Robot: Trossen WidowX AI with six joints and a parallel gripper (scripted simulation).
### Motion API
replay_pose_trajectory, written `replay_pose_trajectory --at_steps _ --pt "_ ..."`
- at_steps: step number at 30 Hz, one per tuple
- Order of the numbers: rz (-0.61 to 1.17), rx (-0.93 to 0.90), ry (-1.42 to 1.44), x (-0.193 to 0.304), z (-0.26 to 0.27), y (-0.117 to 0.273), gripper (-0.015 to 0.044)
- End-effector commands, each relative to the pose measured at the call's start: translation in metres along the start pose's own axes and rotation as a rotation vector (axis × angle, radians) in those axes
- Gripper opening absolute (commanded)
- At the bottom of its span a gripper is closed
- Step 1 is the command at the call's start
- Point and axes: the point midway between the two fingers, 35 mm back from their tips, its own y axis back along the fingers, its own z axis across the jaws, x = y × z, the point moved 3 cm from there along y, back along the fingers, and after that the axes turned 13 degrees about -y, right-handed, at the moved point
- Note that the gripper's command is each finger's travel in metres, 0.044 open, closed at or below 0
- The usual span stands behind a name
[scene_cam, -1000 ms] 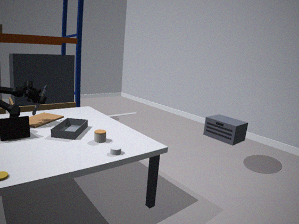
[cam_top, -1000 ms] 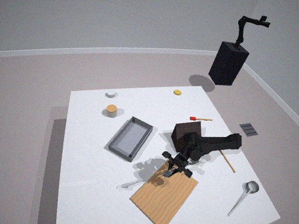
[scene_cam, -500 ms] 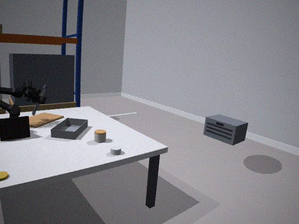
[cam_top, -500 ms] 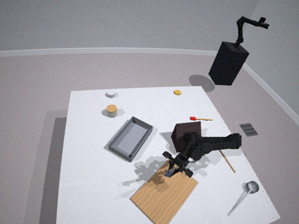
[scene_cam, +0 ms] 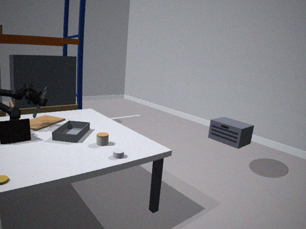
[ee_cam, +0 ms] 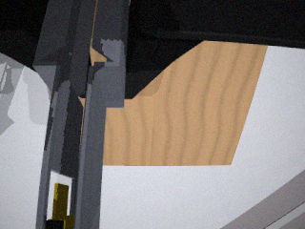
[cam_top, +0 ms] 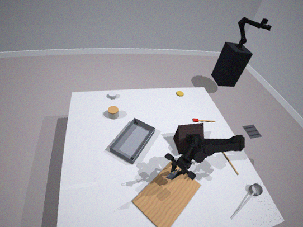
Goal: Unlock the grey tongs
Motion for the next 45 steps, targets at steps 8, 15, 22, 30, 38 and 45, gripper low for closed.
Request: replay_pose_trajectory --at_steps 8,15,22,30,38,45 --pt "-0.005 0.008 0.001 -0.002 0.0 0.0 -0.015" --pt "0.061 0.062 0.006 -0.009 -0.002 -0.006 -0.015" --pt "0.149 0.119 0.011 -0.016 -0.005 -0.012 -0.015" --pt "0.257 0.17 0.013 -0.023 -0.006 -0.018 -0.015" --pt "0.37 0.206 0.011 -0.029 -0.007 -0.021 -0.015" --pt "0.471 0.224 0.005 -0.033 -0.006 -0.023 -0.015"
